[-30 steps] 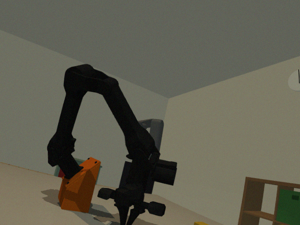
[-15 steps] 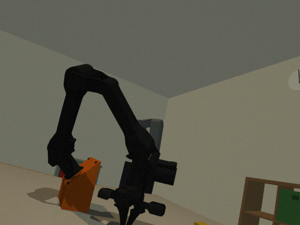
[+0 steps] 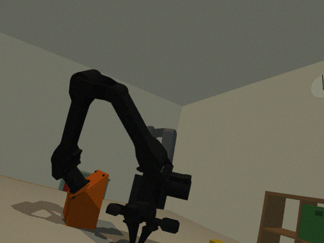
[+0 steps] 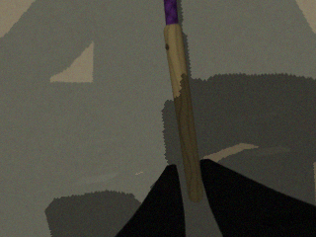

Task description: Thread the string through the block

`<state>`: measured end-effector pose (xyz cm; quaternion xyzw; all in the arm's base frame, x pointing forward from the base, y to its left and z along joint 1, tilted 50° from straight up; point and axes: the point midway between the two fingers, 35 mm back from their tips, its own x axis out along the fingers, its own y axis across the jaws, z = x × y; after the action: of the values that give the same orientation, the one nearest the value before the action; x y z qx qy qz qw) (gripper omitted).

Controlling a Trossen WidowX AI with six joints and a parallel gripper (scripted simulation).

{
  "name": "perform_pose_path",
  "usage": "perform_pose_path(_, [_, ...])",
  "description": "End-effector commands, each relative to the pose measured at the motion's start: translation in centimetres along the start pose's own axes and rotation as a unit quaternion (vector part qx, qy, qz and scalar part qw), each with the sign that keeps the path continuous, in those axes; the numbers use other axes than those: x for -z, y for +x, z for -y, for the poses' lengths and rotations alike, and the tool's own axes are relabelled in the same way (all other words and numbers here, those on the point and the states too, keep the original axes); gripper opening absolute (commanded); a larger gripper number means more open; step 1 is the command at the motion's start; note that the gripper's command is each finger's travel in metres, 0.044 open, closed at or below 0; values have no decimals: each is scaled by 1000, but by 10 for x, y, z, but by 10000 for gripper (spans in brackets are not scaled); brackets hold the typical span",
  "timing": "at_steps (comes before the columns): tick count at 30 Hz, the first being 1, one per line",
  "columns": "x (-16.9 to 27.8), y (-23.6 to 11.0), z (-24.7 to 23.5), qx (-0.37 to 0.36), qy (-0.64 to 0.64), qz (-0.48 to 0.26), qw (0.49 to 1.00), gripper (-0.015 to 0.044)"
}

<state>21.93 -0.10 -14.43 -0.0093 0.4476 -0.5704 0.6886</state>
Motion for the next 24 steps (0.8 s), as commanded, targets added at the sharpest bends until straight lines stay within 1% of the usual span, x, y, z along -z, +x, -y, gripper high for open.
perform_pose_path(1, [0,0,1,3,-2,-1,1000,131])
perform_pose_path(3, [0,-2,1,2,-2,-1,1000,184])
perform_pose_path(4, [-1,-10,0,1,-2,-1,1000,210])
perform_pose_path(7, [-5,-56,-3,-2,-1,-2,1000,210])
perform_pose_path(9, [-7,-78,-2,-2,0,-1,1000,210])
perform_pose_path(15, [-7,-80,-1,-2,0,-1,1000,210])
perform_pose_path(16, [-8,-83,-5,-13,0,2,1000,236])
perform_pose_path(21, [-8,-83,-5,-13,0,2,1000,368])
perform_pose_path(22, [-8,-86,-5,-13,0,2,1000,394])
perform_pose_path(24, [-10,-103,-5,-11,0,1,1000,440])
